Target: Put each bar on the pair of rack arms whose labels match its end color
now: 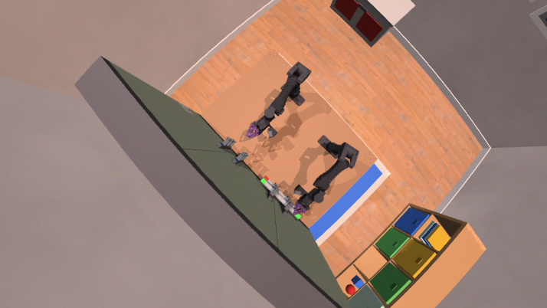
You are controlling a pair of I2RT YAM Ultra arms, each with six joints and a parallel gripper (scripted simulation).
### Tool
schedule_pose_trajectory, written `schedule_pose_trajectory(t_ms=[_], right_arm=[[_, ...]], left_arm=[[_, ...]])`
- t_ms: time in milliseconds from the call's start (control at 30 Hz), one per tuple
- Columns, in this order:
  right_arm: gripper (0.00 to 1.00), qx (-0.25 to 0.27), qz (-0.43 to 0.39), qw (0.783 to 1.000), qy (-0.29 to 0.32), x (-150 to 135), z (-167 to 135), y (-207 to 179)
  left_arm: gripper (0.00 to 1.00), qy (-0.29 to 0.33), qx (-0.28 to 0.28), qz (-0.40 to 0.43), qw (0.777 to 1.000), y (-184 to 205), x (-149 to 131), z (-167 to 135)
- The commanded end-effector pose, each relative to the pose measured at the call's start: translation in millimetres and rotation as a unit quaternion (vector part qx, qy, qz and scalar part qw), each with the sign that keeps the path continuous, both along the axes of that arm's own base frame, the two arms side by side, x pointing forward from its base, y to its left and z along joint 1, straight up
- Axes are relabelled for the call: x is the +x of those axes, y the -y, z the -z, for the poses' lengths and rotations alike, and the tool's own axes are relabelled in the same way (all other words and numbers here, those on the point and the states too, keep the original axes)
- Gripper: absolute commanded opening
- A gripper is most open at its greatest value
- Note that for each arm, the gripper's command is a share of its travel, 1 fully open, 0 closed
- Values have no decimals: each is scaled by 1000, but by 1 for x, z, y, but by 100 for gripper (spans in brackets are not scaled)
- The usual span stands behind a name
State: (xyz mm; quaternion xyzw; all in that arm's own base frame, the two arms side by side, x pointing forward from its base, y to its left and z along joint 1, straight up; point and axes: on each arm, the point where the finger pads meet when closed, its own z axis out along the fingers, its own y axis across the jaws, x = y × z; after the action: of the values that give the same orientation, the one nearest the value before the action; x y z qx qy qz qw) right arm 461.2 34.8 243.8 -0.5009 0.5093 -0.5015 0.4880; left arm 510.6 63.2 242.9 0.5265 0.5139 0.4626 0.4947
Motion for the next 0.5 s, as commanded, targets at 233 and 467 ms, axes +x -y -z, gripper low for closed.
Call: schedule_pose_trajectory(t_ms=[233, 467], right_arm=[[100, 2, 0, 1000, 10, 0, -4, -2], [100, 2, 0, 1000, 10, 0, -4, -2]], left_arm=[[0, 42, 8, 5, 999, 5, -2, -40], [0, 43, 9, 5, 999, 5, -2, -40]])
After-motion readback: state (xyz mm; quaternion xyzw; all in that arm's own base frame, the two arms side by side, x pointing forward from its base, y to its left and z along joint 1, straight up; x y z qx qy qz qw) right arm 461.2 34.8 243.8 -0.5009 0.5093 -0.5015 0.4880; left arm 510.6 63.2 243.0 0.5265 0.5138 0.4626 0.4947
